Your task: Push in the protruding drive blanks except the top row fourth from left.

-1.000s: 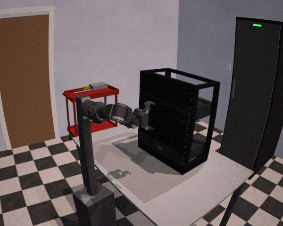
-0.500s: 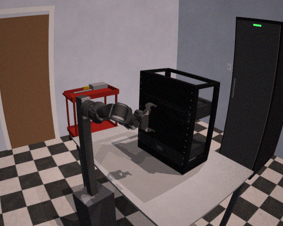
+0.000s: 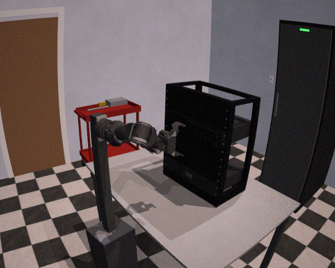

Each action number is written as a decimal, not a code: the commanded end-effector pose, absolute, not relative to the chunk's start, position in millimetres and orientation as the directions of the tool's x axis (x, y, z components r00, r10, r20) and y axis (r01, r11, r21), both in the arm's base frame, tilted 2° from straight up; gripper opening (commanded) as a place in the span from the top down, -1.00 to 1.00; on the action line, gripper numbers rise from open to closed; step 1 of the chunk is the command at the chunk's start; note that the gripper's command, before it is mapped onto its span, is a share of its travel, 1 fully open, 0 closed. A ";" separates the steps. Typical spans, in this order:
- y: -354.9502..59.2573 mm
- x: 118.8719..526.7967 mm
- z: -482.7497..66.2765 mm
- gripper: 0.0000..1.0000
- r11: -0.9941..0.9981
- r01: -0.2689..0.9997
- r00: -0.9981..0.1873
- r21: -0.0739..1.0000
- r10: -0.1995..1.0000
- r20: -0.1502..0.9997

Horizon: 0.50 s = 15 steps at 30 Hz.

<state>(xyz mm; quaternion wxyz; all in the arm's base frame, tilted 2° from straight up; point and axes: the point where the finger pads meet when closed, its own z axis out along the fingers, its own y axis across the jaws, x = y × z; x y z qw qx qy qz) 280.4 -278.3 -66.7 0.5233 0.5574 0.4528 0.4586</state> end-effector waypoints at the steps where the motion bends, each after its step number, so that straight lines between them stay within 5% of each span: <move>1: -279.5 279.8 -64.9 -1.00 -0.036 0.018 0.174 0.999 0.984 0.033; 15: -281.0 281.1 -65.7 -1.00 -0.039 0.021 0.174 0.999 0.984 0.035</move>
